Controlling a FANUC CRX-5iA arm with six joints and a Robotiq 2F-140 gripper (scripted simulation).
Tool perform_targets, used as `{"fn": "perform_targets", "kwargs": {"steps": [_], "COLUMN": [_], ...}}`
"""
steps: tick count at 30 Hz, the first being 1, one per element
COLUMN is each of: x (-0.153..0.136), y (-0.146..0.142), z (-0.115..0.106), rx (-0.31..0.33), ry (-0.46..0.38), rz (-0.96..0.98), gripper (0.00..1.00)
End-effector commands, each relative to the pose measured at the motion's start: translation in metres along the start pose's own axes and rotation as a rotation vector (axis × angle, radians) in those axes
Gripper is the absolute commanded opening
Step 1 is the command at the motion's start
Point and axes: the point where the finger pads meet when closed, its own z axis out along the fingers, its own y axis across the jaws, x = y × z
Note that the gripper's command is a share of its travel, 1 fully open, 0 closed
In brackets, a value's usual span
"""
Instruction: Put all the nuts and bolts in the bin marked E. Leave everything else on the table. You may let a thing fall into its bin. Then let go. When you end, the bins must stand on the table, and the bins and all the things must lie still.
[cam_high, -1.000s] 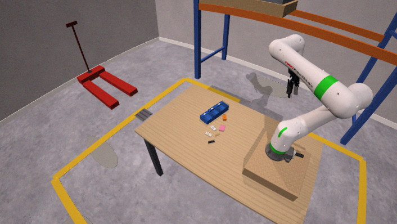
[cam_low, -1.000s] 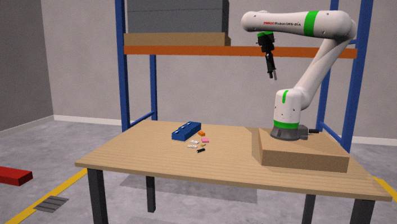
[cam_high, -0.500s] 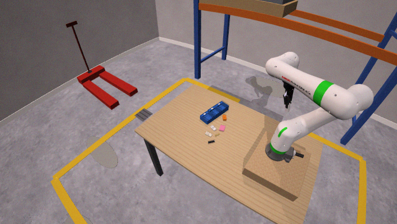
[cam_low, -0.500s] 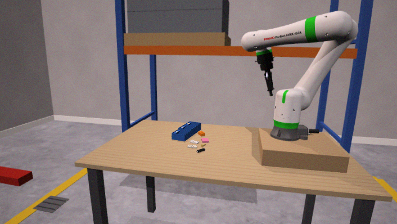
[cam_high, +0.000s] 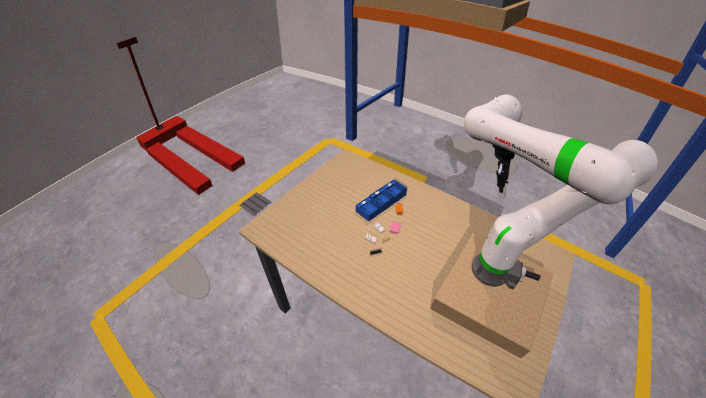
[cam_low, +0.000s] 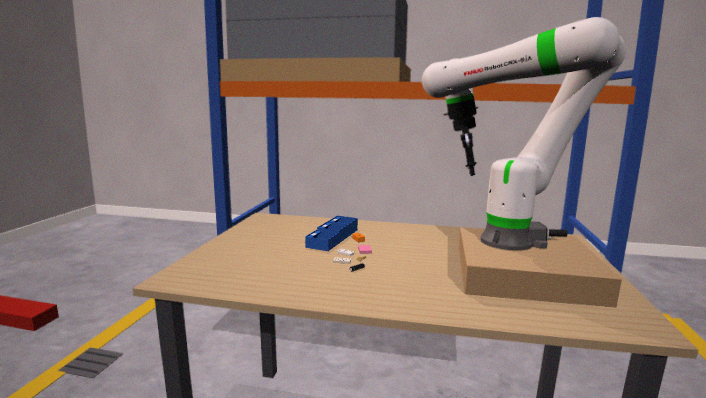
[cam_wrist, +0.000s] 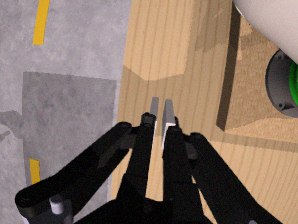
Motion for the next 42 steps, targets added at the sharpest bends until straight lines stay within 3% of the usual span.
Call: {"fn": "perform_targets", "kwargs": {"steps": [1, 27, 31, 36, 42], "x": [-0.013, -0.121, -0.122, -0.151, -0.167], "y": [0.000, 0.027, 0.028, 0.042, 0.050], "z": [-0.004, -0.036, -0.036, -0.044, -0.048], "rx": [0.000, 0.051, 0.053, 0.071, 0.085], "ry": [-0.016, -0.073, -0.076, -0.087, -0.095], "rz": [-0.156, -0.930, -0.967, -1.163, -1.313], "gripper": [0.05, 0.05, 0.05, 0.05, 0.05]}}
